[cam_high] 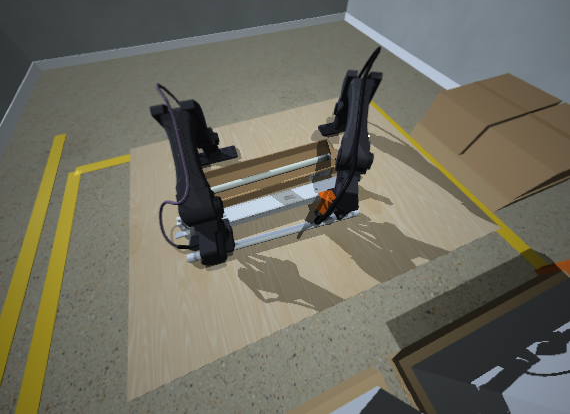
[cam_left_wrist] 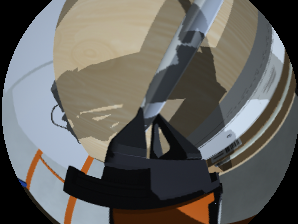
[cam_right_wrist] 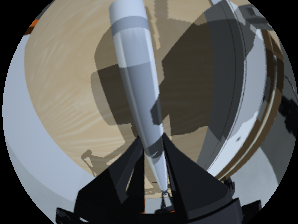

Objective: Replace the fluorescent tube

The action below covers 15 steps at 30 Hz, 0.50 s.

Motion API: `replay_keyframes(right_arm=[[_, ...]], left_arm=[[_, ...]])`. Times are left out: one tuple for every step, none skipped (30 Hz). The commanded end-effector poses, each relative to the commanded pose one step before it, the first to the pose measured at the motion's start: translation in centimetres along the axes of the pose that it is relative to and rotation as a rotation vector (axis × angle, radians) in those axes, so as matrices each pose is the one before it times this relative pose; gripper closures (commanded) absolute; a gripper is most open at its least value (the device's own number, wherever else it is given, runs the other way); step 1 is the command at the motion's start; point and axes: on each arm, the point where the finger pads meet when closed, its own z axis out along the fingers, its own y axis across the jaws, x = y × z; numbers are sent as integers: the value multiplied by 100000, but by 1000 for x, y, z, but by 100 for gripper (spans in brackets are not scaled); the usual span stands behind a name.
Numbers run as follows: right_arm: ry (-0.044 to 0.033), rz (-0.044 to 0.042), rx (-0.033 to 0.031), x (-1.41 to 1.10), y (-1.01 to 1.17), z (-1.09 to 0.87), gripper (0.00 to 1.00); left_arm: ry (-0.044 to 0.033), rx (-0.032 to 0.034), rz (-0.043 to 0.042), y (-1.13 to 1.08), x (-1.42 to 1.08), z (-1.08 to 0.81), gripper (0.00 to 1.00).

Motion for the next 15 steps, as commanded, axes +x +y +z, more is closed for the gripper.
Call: replay_keyframes(right_arm=[[-276,309,-4949,-452,989,-2285,89],[0,0,0,0,0,0,89],[-20,-457,2199,251,-520,359,89],[-448,205,-2230,-368,411,-875,89],[-169,33,1436,-53,-367,286,89],[-32,760,-985,-34,220,-93,89],[-20,156,147,-18,87,148,89],[-11,30,1122,5,-197,401,89],[-6,65,282,-10,-61,93,89],[-10,49,-309,-2,76,-98,89],[-11,30,-731,-4,190,-206,89],[-13,51,-363,-9,86,-110,89],[-15,51,-51,-10,5,-20,89],[-12,61,-19,-14,0,-11,89],[-12,-11,-241,-4,10,-149,89]], left_arm=[[-2989,-5193,-1350,1361,-344,-2659,89],[0,0,0,0,0,0,89],[1240,1756,254,-492,135,475,89],[-717,-1605,-177,393,-142,-767,89],[84,-72,102,0,-37,-129,89],[-192,192,61,25,25,57,89],[343,554,96,-160,92,126,89],[-33,-102,-19,38,-15,-29,89],[-66,-529,4,80,-59,-8,89],[-109,-191,50,36,-65,-61,89],[-152,-328,20,84,-69,-97,89],[-147,-92,27,22,-42,-39,89],[-30,-143,17,25,-29,-35,89],[23,19,42,-27,-15,7,89],[22,-29,3,-13,-29,-37,89]])
